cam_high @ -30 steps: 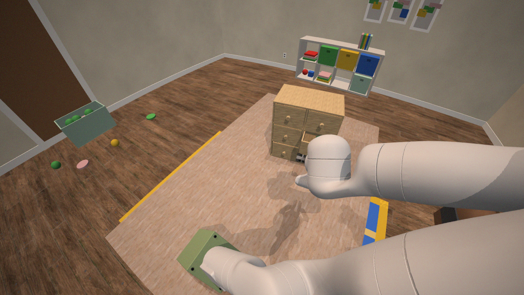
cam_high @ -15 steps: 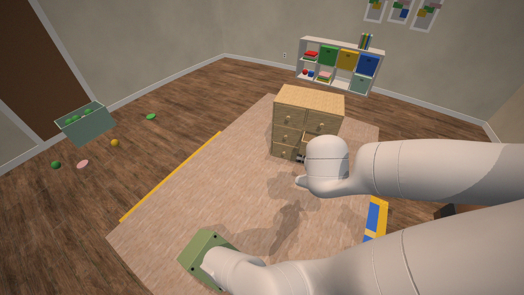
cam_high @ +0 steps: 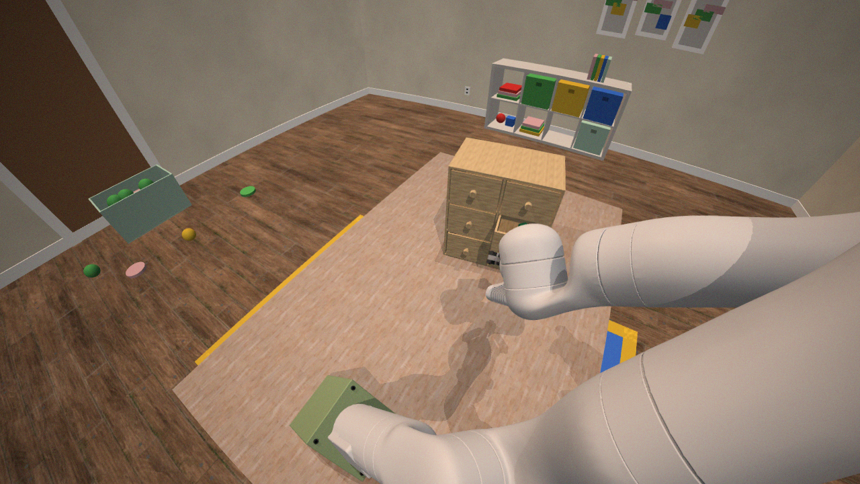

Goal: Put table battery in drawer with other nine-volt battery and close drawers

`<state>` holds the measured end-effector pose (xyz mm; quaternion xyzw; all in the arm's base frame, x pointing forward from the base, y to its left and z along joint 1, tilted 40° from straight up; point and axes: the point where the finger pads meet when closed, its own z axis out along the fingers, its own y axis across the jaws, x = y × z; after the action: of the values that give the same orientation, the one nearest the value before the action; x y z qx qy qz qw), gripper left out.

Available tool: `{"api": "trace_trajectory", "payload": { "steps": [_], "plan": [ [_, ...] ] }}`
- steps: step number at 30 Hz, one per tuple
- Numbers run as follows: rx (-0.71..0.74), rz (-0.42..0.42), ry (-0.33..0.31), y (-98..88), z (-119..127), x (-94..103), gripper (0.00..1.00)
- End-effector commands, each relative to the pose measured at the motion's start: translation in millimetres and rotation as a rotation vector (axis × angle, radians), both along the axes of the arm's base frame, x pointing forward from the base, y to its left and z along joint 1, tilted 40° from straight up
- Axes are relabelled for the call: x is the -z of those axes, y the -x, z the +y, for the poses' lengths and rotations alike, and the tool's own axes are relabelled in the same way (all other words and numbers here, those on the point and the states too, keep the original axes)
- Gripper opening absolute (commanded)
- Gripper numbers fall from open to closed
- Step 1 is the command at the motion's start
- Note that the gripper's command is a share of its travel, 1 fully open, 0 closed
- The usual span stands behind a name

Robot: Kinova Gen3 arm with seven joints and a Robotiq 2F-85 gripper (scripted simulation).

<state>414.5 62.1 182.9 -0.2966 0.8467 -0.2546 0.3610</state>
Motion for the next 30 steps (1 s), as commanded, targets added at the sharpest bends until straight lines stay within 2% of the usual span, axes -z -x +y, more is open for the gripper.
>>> {"api": "trace_trajectory", "payload": {
  "steps": [1, 9, 14, 17, 30],
  "plan": [
    [0.020, 0.006, -0.005, -5.8, -7, 9.2, 0.00],
    [0.024, 0.007, 0.000, -22.4, -17, 26.6, 0.00],
    [0.012, -0.006, -0.008, -22.5, -21, 30.9, 0.00],
    [0.012, -0.013, -0.013, -31.2, -21, 35.5, 0.00],
    [0.012, -0.013, -0.013, -45.0, -27, 48.8, 0.00]
  ]
}}
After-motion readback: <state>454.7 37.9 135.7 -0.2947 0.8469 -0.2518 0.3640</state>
